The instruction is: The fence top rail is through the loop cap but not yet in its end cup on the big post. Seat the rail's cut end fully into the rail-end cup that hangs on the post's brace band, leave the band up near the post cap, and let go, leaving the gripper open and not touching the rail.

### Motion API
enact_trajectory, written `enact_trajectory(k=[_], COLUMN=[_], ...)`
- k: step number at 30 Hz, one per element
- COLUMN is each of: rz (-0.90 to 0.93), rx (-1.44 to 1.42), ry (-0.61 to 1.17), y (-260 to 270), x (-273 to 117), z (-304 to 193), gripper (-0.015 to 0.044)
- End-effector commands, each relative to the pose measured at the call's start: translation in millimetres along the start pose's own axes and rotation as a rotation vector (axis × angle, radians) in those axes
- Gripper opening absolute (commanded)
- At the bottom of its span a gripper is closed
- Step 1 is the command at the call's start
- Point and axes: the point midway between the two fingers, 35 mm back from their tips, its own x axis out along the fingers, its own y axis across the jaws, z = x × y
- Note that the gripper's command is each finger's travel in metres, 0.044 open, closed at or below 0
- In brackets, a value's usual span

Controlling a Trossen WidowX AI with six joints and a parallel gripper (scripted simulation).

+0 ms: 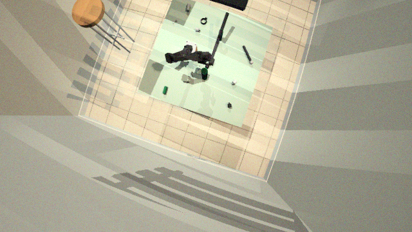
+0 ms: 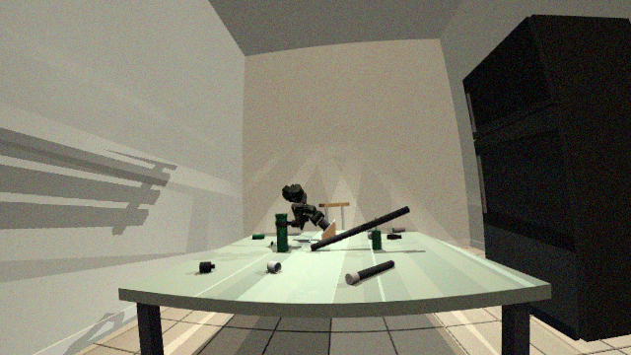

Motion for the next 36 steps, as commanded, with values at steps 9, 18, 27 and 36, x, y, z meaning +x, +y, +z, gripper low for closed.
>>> enact_trajectory(k=[9,18,27,36], rz=[-0.007,0.006,0.029,0.032], rx=[0.003,0.355,0.94,1.389], ry=[0.009,-0.033,-0.054,-0.043], y=[-14,-27,-42,-44], x=[-24,-39,-74,-107], z=[26,53,102,140], gripper=[0.044,0.044,0.044,0.044])
